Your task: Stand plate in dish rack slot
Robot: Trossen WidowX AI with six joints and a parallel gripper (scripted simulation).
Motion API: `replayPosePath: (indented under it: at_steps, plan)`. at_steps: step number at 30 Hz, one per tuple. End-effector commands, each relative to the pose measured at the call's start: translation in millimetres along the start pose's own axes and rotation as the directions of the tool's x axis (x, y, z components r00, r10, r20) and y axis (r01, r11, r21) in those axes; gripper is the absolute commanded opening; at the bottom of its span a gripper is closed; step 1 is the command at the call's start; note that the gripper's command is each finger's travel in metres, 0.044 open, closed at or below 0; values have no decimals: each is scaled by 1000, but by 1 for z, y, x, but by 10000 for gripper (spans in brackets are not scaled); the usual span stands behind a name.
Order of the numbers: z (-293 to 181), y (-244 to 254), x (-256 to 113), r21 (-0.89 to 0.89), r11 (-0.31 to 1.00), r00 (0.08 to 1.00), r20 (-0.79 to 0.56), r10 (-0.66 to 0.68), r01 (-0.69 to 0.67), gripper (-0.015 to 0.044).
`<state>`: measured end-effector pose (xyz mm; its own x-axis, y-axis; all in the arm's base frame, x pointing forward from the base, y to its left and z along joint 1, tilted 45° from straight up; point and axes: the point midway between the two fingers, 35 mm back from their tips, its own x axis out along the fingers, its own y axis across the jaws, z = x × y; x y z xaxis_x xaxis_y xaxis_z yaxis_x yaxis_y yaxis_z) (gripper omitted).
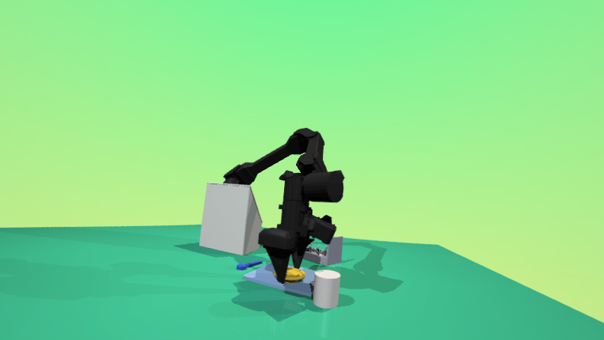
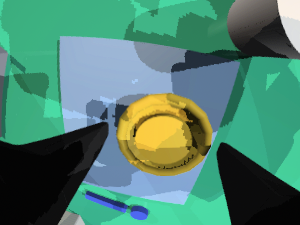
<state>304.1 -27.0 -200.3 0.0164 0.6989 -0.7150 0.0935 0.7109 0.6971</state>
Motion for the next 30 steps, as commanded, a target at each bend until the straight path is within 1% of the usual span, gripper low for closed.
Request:
replayPosePath:
  at_steps: [1,4,5,6,12,23,26,30]
  plan:
    - [0,0,8,3,1000,1000,1,4,-4,400]
    - [-1,0,10,3,1000,1000,1,5,-5,400]
    - [-1,0,10,3,1000,1000,1,5,-5,374]
    - [-1,0,10,3,1000,1000,1,5,-5,366]
    - [-1,0,10,3,1000,1000,1,5,-5,366]
    - [-1,0,10,3,1000,1000,1,5,-5,293]
    - [1,-1,6,4,1000,1000,2,3,-3,214]
    - [6,-3,-21,5,1000,1000,4,-3,3,109]
